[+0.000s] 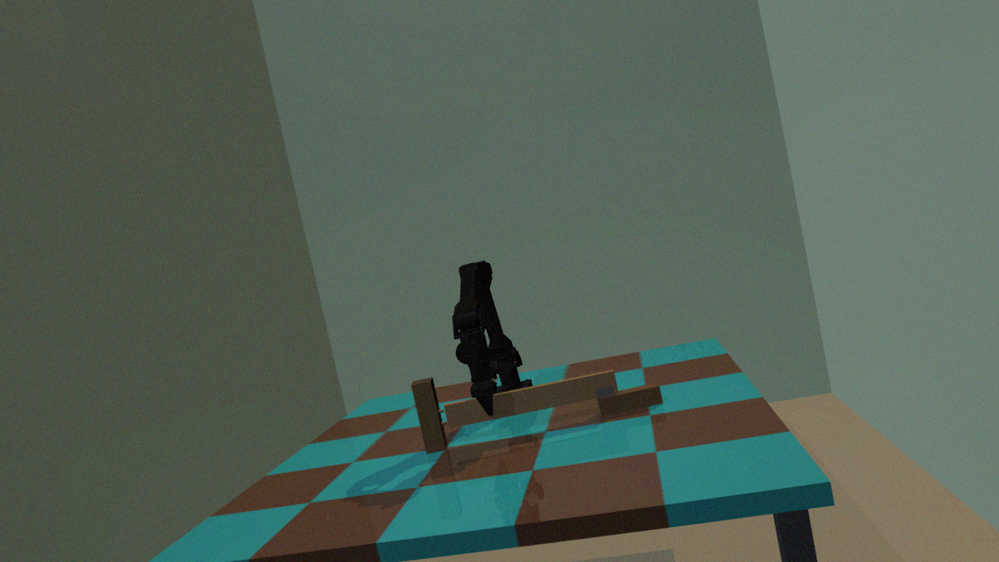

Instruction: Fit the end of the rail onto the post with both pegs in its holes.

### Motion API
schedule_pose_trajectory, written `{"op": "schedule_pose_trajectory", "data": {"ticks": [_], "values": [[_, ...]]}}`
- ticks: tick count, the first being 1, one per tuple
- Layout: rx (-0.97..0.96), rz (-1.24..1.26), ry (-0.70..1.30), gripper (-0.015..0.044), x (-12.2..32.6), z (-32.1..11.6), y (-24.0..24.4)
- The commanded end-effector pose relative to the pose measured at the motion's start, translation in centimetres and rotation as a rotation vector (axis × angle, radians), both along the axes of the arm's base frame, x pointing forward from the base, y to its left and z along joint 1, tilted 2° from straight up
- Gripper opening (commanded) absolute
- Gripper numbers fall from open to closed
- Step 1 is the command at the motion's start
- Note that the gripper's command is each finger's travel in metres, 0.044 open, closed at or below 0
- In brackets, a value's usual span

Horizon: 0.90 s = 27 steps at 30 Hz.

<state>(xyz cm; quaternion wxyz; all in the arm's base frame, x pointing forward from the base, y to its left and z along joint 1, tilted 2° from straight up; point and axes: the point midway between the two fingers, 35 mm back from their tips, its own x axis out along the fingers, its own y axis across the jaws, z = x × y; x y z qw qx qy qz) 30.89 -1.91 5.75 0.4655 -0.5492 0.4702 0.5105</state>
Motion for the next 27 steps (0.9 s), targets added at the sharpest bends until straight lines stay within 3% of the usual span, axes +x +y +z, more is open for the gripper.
{"op": "schedule_pose_trajectory", "data": {"ticks": [1,27], "values": [[-0.001,0.004,-0.011,0.0000,0.30,0.27,-0.13],[-0.002,0.004,-0.011,0.0000,0.40,0.34,-0.91]]}}
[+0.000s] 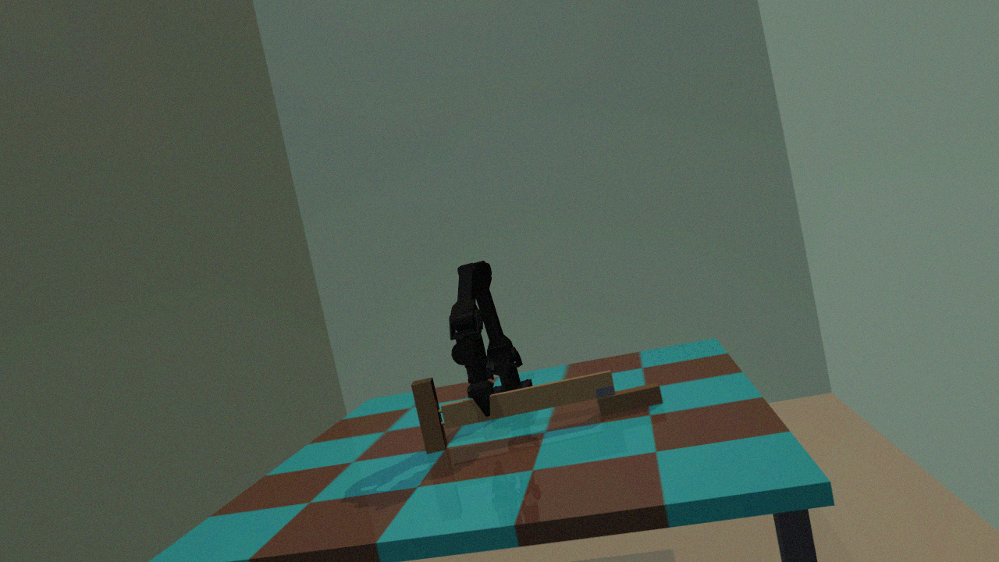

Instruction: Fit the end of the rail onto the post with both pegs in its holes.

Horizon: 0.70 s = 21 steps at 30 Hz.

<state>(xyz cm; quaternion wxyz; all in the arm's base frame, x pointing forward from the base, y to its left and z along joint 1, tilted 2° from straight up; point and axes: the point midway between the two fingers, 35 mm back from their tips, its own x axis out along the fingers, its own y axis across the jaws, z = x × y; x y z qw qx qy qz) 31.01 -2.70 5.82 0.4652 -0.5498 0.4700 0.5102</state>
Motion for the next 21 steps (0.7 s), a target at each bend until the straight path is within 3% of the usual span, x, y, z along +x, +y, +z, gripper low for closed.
{"op": "schedule_pose_trajectory", "data": {"ticks": [1,21], "values": [[-0.002,0.004,-0.010,0.0000,0.29,0.27,-0.14],[-0.002,0.004,-0.010,0.0000,0.36,0.33,-0.77]]}}
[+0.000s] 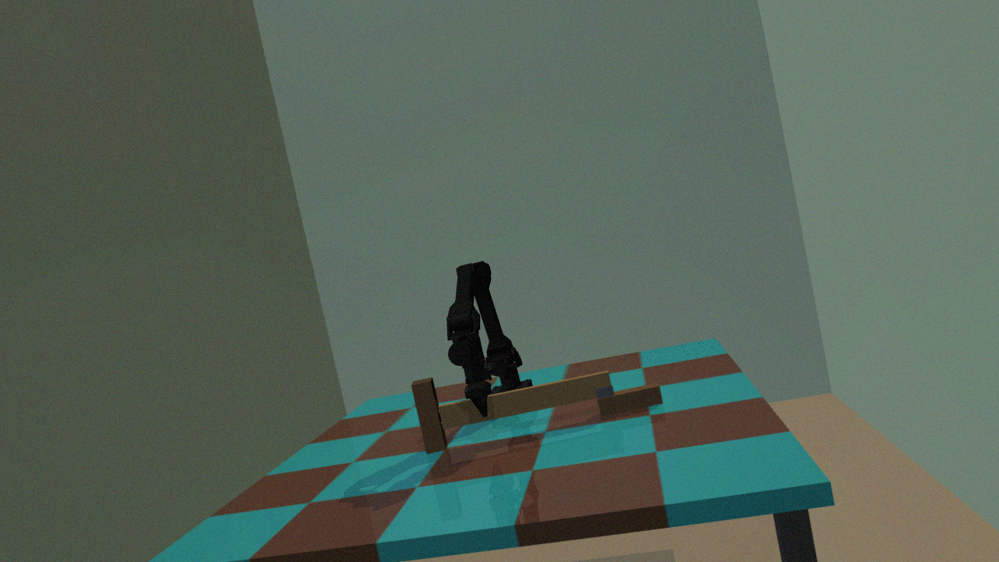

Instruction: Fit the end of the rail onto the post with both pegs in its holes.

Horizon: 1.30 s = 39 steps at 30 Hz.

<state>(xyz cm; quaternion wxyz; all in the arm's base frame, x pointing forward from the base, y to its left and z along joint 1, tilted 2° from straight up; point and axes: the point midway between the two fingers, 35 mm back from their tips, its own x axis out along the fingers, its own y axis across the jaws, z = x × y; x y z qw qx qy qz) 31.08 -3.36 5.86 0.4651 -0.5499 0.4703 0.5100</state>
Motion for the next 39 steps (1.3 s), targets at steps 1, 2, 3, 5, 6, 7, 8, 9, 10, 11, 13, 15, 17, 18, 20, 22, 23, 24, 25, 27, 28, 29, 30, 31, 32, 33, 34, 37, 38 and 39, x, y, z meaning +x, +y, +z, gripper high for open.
{"op": "schedule_pose_trajectory", "data": {"ticks": [1,2,3,5,6,7,8,9,10,11,13,15,17,18,20,22,23,24,25,27,28,29,30,31,32,33,34,37,38,39], "values": [[-0.001,0.004,-0.010,0.0000,0.29,0.29,-0.14],[-0.001,0.004,-0.010,0.0000,0.30,0.30,-0.17],[-0.001,0.004,-0.010,0.0000,0.30,0.30,-0.20],[-0.002,0.004,-0.010,0.0000,0.31,0.30,-0.26],[-0.002,0.004,-0.010,0.0000,0.31,0.30,-0.29],[-0.002,0.004,-0.010,0.0000,0.31,0.31,-0.32],[-0.002,0.004,-0.010,0.0000,0.32,0.31,-0.35],[-0.002,0.004,-0.010,0.0000,0.32,0.31,-0.38],[-0.002,0.004,-0.010,0.0000,0.33,0.31,-0.41],[-0.002,0.004,-0.010,0.0000,0.33,0.31,-0.45],[-0.002,0.004,-0.010,0.0000,0.34,0.31,-0.50],[-0.002,0.004,-0.010,0.0000,0.34,0.31,-0.53],[-0.002,0.004,-0.010,0.0000,0.34,0.31,-0.53],[-0.002,0.004,-0.010,0.0000,0.34,0.31,-0.53],[0.004,0.002,0.001,0.0053,0.05,0.01,-0.24],[0.004,0.002,0.001,0.0105,0.05,0.01,-0.24],[0.004,0.002,0.001,0.0131,0.05,0.01,-0.24],[0.004,0.002,0.001,0.0157,0.05,0.01,-0.24],[0.004,0.002,0.001,0.0184,0.05,0.01,-0.24],[0.004,0.002,0.001,0.0236,0.05,0.01,-0.24],[0.004,0.002,0.001,0.0263,0.05,0.01,-0.24],[0.004,0.002,0.001,0.0289,0.05,0.01,-0.24],[0.004,0.002,0.001,0.0315,0.05,0.01,-0.24],[0.004,0.002,0.001,0.0341,0.05,0.01,-0.24],[0.004,0.002,0.001,0.0368,0.05,0.01,-0.24],[0.004,0.002,0.001,0.0394,0.05,0.01,-0.24],[0.004,0.002,0.001,0.0420,0.05,0.01,-0.24],[0.004,0.002,0.001,0.0440,0.05,0.01,-0.24],[0.004,0.002,0.001,0.0440,0.05,0.01,-0.24],[0.004,0.002,0.000,0.0440,0.03,0.17,-0.06]]}}
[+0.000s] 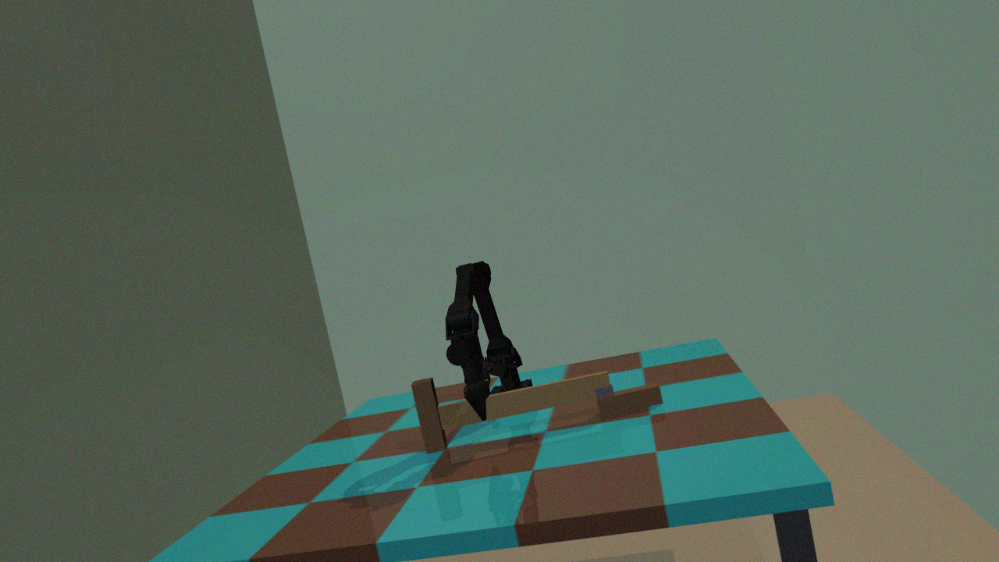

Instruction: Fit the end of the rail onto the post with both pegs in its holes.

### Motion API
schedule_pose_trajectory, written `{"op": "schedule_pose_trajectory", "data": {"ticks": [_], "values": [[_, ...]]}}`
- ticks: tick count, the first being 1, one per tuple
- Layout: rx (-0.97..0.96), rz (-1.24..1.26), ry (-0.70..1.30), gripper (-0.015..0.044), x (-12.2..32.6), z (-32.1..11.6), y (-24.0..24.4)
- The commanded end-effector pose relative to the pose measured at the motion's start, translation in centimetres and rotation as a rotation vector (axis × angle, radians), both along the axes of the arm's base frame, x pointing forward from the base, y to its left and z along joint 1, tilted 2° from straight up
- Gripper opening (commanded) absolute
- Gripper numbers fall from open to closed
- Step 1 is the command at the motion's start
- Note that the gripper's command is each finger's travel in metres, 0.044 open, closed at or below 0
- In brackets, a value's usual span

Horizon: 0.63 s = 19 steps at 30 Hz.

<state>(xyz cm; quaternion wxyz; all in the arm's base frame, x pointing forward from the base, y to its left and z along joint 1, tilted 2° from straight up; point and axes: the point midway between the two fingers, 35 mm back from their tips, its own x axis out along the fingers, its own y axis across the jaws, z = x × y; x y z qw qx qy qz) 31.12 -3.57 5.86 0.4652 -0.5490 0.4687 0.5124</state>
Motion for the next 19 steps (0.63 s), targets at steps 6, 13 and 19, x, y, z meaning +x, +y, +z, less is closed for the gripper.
{"op": "schedule_pose_trajectory", "data": {"ticks": [6,13,19], "values": [[-0.003,0.001,-0.012,0.0440,-0.6,2.8,3.1],[-0.003,0.001,-0.012,0.0440,-0.6,2.8,3.1],[-0.003,0.001,-0.012,0.0440,-0.6,2.8,3.1]]}}
